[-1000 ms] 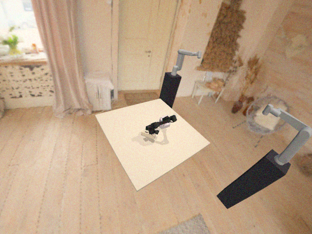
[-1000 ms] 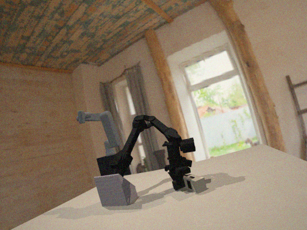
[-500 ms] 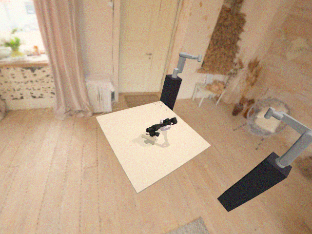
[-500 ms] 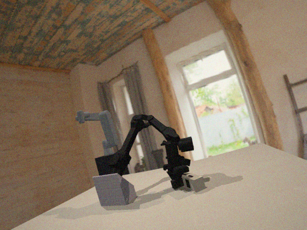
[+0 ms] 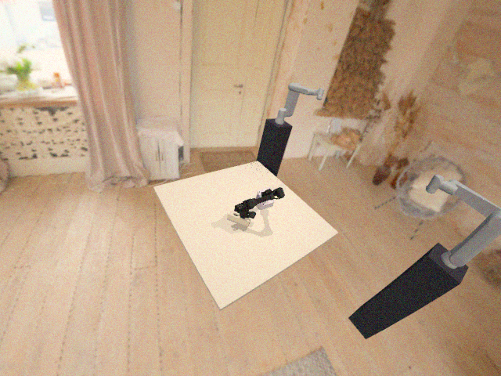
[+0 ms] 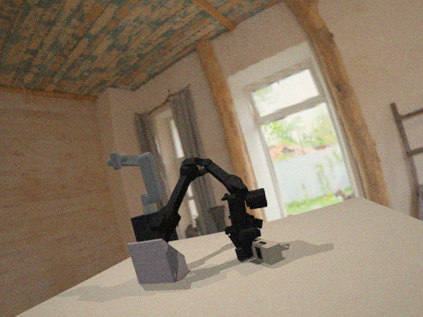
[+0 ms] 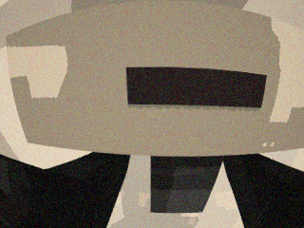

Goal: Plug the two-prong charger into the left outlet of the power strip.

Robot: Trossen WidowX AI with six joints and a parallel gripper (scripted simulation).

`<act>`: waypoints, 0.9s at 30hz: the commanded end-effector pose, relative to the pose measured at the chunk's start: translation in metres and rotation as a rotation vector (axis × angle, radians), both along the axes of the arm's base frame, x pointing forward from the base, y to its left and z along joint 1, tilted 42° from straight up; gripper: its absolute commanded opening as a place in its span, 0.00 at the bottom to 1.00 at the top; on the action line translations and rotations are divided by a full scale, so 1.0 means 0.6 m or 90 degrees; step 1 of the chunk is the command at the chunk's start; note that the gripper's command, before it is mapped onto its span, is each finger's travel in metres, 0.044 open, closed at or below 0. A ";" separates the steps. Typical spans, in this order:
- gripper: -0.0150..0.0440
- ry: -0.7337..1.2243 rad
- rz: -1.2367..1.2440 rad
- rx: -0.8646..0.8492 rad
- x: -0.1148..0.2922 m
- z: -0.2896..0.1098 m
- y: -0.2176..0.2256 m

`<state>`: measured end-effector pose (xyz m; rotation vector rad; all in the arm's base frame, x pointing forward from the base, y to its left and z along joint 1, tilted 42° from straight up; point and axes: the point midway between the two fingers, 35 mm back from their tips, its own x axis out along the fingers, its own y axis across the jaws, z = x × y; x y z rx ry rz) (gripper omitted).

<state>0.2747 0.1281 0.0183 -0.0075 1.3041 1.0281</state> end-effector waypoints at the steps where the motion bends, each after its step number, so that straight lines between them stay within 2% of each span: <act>1: 0.92 -0.002 0.000 0.000 0.001 0.000 0.000; 3: 1.00 -0.002 0.000 0.000 0.001 0.000 0.000; 27: 1.00 -0.013 0.000 0.010 -0.009 -0.005 -0.006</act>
